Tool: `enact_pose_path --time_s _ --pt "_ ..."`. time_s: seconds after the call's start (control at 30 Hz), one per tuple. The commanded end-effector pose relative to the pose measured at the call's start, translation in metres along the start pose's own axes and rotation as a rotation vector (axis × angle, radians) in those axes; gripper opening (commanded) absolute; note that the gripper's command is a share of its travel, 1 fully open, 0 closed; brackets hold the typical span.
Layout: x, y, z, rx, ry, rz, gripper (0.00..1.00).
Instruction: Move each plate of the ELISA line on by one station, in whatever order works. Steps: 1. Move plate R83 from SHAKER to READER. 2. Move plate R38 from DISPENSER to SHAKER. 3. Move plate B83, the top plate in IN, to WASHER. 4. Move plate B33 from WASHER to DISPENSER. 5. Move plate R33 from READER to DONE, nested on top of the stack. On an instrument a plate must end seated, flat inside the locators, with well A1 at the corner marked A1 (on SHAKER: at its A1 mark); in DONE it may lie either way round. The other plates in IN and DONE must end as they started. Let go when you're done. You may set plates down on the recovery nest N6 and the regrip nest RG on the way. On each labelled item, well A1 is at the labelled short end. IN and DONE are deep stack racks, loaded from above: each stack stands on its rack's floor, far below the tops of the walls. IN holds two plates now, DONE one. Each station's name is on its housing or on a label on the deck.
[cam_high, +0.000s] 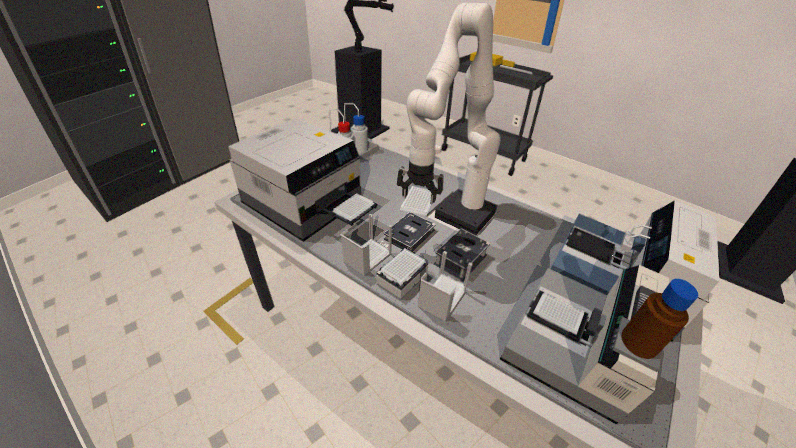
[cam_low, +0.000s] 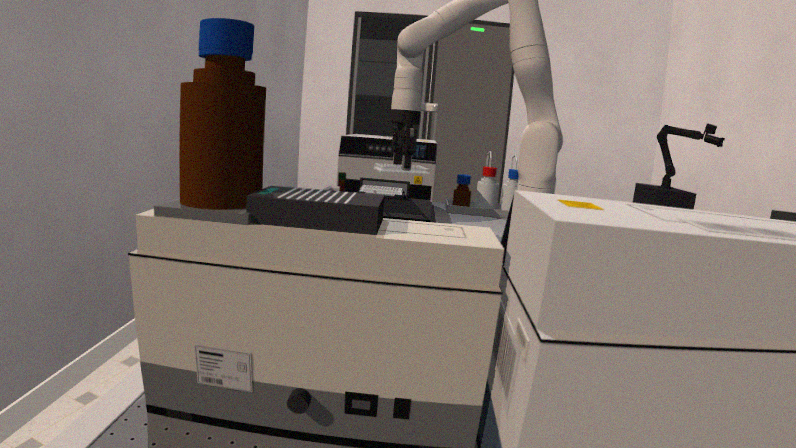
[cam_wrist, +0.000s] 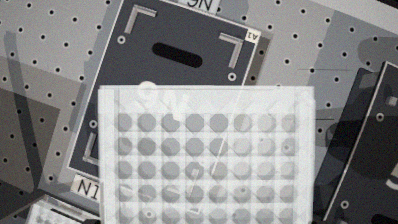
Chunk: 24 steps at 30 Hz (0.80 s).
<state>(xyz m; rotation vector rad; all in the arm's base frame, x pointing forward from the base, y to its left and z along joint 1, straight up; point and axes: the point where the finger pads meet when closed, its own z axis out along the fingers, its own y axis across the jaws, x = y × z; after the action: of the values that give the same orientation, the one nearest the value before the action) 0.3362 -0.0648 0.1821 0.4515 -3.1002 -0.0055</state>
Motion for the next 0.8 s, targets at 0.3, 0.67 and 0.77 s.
enact_pose_path --time_s 0.3,0.67,0.77 --pt "0.005 0.042 -0.002 0.002 -0.008 -0.058 0.94" --pt "0.01 0.072 -0.001 0.003 -0.008 -0.168 0.94" --pt "0.012 0.082 -0.001 0.001 -0.008 -0.164 0.94"
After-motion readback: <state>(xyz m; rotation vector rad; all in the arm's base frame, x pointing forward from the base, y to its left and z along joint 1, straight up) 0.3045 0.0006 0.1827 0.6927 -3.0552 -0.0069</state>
